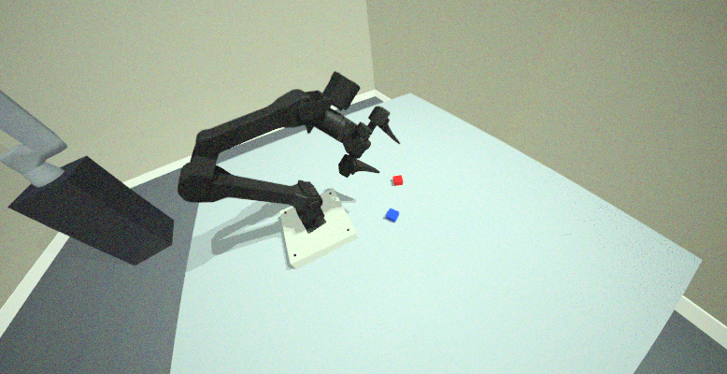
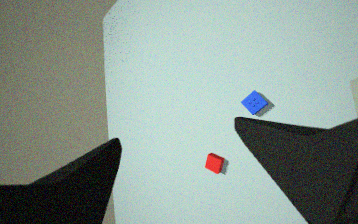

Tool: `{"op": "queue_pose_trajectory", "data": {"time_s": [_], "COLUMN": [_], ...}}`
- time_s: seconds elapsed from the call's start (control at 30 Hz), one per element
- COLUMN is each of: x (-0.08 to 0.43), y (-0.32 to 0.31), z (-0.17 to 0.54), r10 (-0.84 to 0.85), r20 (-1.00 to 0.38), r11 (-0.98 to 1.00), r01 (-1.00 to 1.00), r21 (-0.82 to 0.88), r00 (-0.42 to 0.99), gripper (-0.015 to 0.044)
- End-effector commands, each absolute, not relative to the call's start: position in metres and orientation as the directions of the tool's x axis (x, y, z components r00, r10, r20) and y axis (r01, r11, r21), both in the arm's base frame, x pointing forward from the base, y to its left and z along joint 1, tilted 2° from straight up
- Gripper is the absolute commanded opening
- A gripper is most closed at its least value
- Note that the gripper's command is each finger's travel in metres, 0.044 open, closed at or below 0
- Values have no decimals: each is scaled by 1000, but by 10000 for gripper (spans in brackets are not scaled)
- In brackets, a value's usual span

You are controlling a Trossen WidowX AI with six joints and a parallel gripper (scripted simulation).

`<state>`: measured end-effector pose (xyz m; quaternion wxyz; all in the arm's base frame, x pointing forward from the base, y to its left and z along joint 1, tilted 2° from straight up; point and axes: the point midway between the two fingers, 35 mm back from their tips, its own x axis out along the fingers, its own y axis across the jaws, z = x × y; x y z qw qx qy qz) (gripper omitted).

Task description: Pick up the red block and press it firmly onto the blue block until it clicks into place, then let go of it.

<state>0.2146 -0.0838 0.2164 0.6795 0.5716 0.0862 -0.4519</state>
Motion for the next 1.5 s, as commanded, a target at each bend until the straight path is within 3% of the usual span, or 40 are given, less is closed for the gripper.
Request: {"op": "queue_pose_trajectory", "data": {"time_s": [0.0,0.13,0.3,0.53,1.47], "x": [239,265,294,325,336], "y": [-75,-64,-49,-31,-32], "z": [202,181,149,102,35], "r10": [-436,-334,-196,-22,-8], "r20": [-741,-845,-941,-997,-998], "r11": [109,328,591,841,856], "r01": [847,892,799,540,516], "r21": [520,312,110,23,24], "r00": [511,418,275,76,60], "gripper": [440,440,440,440,440]}}
